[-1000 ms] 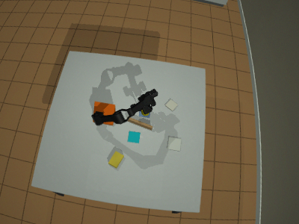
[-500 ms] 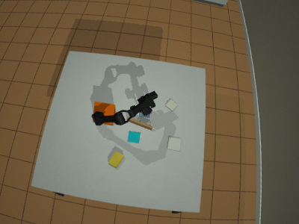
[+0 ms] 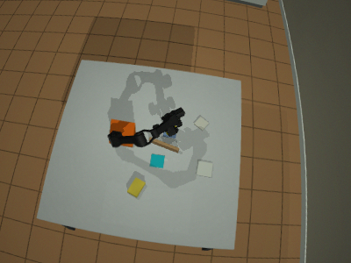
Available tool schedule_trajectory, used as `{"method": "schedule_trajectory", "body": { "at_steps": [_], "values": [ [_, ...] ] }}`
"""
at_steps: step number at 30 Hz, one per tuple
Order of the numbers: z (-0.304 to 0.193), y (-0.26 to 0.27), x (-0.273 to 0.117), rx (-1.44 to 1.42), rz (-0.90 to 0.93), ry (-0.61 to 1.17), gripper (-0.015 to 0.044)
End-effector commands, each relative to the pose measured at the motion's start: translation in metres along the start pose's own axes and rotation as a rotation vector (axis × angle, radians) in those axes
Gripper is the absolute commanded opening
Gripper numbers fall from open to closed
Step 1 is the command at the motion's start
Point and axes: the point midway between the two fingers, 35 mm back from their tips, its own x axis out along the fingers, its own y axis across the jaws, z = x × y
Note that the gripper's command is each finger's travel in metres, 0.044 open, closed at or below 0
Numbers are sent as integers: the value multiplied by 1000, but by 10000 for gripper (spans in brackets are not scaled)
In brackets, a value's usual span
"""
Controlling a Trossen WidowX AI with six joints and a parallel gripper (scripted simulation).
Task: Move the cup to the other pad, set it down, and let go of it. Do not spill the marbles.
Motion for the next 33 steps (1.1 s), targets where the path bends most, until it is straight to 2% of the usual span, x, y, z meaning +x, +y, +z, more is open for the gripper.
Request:
{"method": "schedule_trajectory", "body": {
  "at_steps": [1, 13, 33],
  "values": [
    [0, 0, 0, 0, 0, 0, 87],
    [0, 0, 0, 0, 0, 0, 0],
    [0, 1, -58, -5, 3, -1, 0]
  ]
}}
